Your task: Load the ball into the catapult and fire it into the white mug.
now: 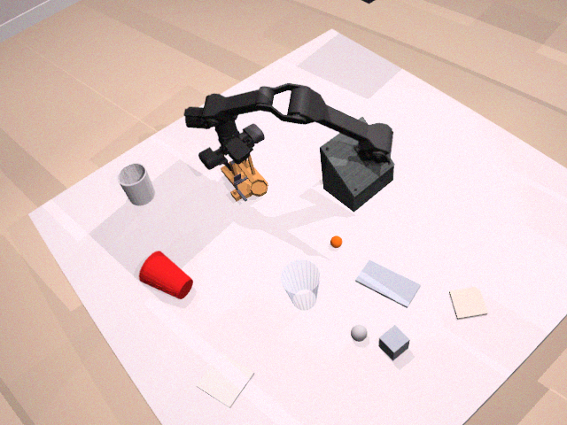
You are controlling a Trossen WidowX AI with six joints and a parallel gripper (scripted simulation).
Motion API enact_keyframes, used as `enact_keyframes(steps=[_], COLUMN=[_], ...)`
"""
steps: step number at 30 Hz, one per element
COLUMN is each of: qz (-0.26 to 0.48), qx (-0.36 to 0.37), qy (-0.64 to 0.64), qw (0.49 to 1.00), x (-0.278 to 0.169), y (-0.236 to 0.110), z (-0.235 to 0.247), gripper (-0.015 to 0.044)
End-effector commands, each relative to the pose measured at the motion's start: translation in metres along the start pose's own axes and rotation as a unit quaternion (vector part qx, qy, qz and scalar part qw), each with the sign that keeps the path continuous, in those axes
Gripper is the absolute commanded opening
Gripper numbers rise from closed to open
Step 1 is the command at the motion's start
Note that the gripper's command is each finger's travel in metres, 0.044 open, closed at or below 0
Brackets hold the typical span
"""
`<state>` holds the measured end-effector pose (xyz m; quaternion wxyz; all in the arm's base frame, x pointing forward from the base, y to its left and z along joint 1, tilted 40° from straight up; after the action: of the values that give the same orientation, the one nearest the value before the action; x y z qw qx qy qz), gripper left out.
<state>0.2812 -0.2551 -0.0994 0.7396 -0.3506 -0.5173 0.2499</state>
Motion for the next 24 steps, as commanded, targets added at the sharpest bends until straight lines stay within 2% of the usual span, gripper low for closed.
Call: enact_keyframes(steps=[1,24], qz=[0.0,0.0], qx=[-0.007,-0.008], qy=[-0.007,-0.007], qw=[1.0,1.0], x=[0.0,0.0], y=[-0.003,0.034], z=[-0.004,-0.006], gripper=[0.0,0.0])
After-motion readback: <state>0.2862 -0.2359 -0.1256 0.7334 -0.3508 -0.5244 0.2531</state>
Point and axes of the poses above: the point midway between the two fingers, 35 mm back from their tips, its own y axis out along the fingers, its own z axis across the jaws, x = y × z, the point moved 9 cm from there along -y, back along the fingers, and after that the axes turned 14 degrees about y, right-handed, at the moved point
